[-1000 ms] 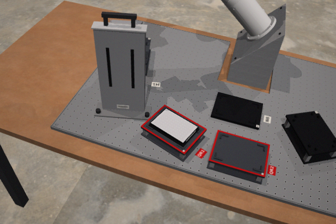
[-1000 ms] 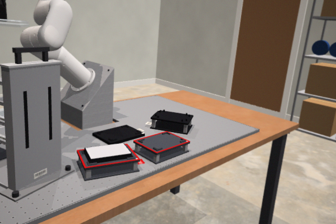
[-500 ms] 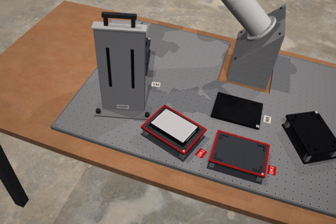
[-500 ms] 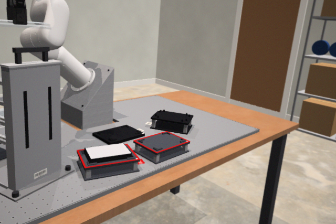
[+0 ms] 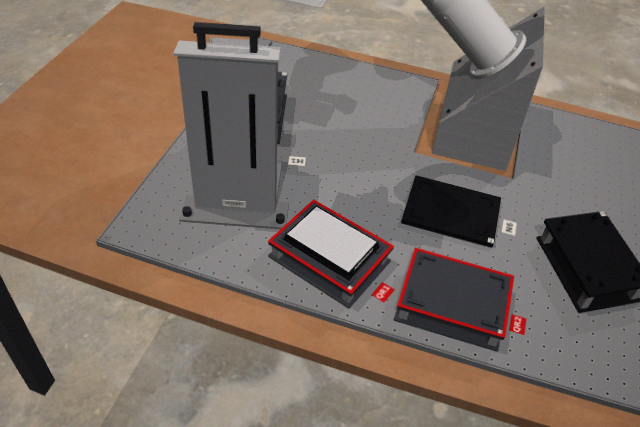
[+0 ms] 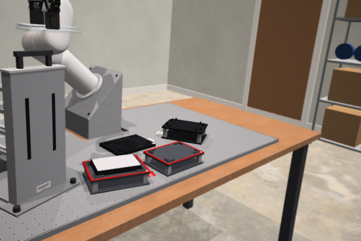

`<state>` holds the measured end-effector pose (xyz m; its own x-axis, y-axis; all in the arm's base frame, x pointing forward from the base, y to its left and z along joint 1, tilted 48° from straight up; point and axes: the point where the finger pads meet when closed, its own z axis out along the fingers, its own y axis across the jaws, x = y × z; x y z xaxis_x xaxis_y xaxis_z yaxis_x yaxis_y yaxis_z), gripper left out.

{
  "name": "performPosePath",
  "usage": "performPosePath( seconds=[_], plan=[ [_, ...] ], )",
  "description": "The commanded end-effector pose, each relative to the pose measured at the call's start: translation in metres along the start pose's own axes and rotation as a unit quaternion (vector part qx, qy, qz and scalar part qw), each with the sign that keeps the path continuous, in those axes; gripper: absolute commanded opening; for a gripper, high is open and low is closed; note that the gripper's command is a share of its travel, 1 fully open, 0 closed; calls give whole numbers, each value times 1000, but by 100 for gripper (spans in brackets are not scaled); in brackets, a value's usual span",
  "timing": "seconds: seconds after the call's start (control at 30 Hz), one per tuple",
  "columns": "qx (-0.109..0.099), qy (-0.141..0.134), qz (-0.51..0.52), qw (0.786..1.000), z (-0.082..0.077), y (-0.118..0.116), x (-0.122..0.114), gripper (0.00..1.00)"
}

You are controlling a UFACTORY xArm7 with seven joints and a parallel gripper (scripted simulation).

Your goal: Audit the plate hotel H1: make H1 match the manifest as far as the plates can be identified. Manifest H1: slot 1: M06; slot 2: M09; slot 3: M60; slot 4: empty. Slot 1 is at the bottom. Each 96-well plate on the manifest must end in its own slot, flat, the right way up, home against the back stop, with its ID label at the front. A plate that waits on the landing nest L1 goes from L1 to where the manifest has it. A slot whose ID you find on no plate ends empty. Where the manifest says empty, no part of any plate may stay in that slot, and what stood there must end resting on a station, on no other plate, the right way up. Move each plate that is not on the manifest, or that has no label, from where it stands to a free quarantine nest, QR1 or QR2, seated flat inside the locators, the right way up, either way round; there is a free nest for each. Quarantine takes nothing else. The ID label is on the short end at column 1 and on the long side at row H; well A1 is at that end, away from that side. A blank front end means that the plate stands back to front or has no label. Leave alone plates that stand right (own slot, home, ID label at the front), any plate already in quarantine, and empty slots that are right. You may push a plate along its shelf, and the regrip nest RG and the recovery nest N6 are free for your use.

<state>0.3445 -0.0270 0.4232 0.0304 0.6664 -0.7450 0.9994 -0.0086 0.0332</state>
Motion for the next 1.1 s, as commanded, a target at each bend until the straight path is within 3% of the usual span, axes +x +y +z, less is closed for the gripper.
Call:
performPosePath(
  seconds=[0.0, 0.77, 1.07],
  plan=[
    [-1, -1, -1, 1000, -2, 14, 16, 0],
    [-1, -1, -1, 1000, -1, 76, 101, 0],
    [-1, -1, -1, 1000, -1, 89, 134, 0]
  ],
)
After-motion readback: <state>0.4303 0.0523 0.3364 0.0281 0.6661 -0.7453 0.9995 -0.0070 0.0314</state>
